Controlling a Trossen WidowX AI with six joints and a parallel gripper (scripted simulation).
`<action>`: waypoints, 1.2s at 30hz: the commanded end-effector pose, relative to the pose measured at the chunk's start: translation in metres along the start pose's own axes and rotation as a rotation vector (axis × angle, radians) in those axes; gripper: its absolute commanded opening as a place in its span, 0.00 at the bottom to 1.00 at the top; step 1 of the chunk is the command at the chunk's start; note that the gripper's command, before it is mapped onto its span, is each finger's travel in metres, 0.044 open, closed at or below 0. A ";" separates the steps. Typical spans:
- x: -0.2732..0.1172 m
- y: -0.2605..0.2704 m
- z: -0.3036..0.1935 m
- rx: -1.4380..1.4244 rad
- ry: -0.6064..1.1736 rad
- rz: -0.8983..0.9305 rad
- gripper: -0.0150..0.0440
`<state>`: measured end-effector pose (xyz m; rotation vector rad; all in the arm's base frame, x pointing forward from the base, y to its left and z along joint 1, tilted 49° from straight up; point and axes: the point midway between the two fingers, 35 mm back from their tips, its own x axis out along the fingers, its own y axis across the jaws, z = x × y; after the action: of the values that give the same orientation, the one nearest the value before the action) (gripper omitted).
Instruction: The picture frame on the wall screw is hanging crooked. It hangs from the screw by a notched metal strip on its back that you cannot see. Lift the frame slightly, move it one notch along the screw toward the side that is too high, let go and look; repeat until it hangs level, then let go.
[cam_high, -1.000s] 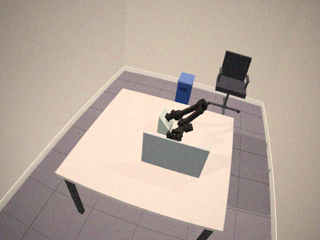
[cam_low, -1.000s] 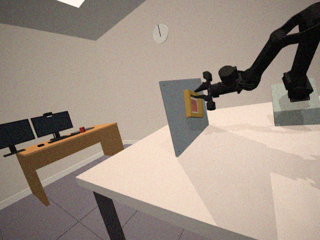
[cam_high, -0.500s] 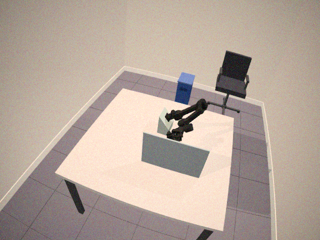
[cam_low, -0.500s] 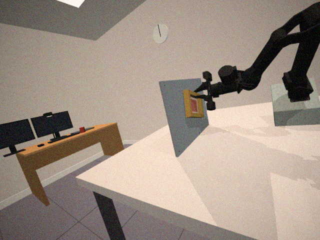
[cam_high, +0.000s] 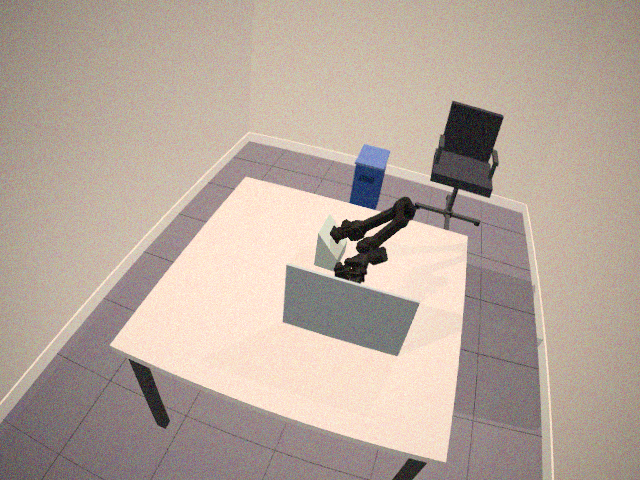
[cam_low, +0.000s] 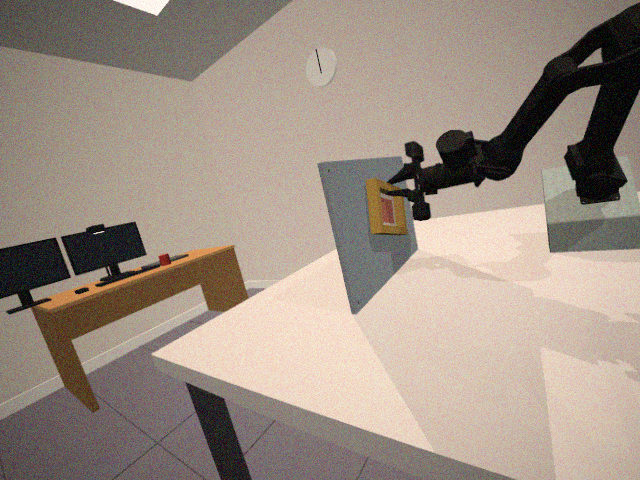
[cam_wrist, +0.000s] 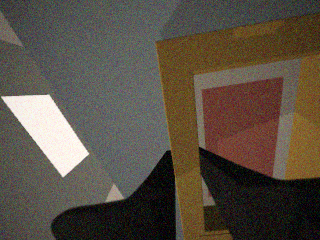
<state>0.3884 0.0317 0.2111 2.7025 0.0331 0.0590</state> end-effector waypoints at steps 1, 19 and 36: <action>0.000 0.004 -0.003 0.003 0.007 0.019 0.25; 0.001 0.002 -0.003 0.004 0.007 0.019 0.25; 0.001 -0.003 -0.003 0.004 0.007 0.018 0.25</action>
<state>0.3888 0.0372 0.2116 2.7043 0.0269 0.0690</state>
